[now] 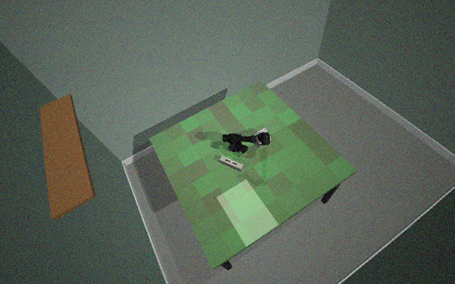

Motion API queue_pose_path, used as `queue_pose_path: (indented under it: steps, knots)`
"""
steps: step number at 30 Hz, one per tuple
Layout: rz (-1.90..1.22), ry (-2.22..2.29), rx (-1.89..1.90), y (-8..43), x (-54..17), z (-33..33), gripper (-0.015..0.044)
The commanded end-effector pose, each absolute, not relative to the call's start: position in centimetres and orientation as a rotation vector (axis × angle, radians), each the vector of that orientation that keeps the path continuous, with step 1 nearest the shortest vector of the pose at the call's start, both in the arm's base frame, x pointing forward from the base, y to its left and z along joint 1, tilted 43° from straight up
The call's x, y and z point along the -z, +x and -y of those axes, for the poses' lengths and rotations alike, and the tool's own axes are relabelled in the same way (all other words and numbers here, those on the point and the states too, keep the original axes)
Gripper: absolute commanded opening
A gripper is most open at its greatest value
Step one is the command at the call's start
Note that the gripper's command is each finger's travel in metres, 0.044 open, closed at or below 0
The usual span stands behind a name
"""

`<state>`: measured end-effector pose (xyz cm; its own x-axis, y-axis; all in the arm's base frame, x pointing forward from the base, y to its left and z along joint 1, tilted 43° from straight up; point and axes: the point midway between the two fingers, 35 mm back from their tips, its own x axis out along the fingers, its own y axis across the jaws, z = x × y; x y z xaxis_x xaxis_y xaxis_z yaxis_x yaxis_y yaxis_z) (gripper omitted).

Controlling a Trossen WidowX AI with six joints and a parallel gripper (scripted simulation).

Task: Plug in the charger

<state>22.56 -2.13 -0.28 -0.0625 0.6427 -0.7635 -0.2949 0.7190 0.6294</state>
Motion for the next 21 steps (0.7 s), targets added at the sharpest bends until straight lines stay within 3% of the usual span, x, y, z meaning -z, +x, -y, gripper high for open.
queue_pose_path:
  steps: [1, 21]
  knots:
    - [-1.417, 0.272, -0.815, 22.6, 0.1, 1.3, 0.0000]
    - [-1.338, 0.139, -0.924, 22.5, -0.3, -2.0, 0.0000]
